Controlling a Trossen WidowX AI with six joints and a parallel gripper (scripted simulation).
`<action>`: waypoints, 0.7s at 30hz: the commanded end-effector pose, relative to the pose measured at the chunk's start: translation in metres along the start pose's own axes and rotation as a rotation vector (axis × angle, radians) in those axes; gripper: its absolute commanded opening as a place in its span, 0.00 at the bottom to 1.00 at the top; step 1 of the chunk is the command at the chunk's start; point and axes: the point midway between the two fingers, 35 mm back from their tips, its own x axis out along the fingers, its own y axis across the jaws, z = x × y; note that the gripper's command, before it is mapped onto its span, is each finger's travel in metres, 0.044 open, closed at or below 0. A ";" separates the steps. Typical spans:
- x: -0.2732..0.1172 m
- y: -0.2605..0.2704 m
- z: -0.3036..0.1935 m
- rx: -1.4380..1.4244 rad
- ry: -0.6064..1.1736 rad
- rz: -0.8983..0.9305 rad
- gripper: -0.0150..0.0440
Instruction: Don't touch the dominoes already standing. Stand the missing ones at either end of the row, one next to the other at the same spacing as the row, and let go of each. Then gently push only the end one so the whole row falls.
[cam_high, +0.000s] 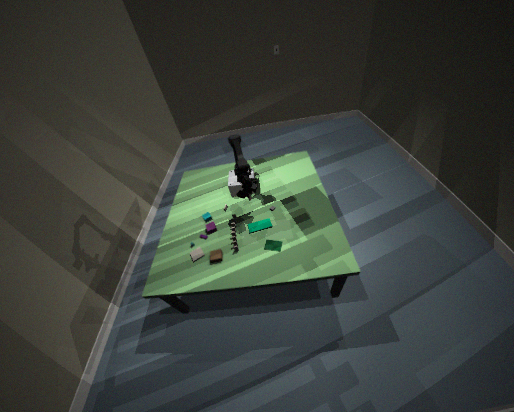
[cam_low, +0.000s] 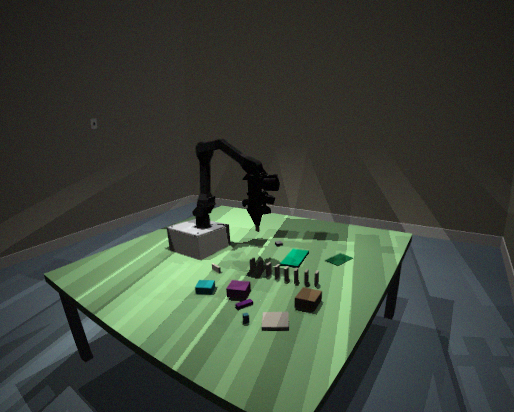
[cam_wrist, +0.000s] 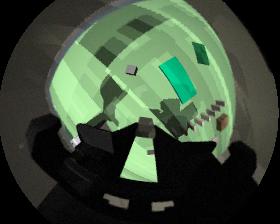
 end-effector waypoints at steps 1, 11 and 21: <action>-0.020 0.004 -0.005 -0.011 0.008 0.007 0.44; -0.021 -0.057 -0.048 0.568 0.012 -0.001 0.44; -0.021 -0.099 -0.097 1.040 0.012 -0.006 0.44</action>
